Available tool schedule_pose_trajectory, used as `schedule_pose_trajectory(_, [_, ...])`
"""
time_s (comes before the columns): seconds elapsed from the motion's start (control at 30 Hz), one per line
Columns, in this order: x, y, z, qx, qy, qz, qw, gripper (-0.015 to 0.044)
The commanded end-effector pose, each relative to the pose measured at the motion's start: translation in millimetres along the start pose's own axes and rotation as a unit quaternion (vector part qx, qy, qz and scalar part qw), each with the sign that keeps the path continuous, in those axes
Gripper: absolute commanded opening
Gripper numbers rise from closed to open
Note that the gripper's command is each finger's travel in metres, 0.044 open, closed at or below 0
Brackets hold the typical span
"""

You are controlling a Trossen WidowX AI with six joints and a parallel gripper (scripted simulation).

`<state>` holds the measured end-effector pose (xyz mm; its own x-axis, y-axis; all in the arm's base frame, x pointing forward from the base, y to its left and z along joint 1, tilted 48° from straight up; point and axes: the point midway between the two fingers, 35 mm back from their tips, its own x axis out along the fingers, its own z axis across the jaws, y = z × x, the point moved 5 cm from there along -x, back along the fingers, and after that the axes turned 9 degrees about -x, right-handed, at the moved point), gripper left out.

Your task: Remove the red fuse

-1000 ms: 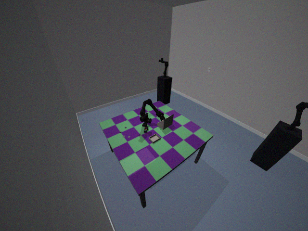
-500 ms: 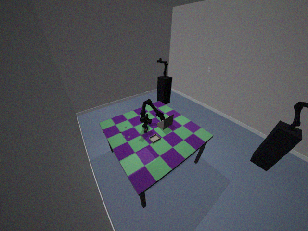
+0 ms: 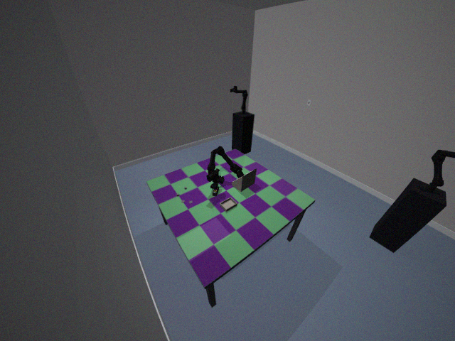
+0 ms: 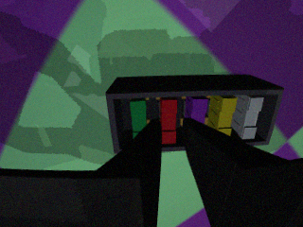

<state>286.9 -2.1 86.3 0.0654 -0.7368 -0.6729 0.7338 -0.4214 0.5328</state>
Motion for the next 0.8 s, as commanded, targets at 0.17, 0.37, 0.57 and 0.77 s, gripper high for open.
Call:
schedule_pose_trajectory(0.17, [3.0, 0.2, 0.0, -0.004, -0.002, 0.002, 1.0, 0.0064])
schedule_pose_trajectory(0.37, [8.4, 0.3, 0.1, -0.004, -0.002, 0.002, 1.0, 0.0064])
schedule_pose_trajectory(0.57, [10.7, 0.3, 0.2, -0.004, -0.002, 0.002, 1.0, 0.0064])
schedule_pose_trajectory(0.77, [9.6, 0.4, 0.0, 0.001, 0.0, 0.0, 1.0, 0.0044])
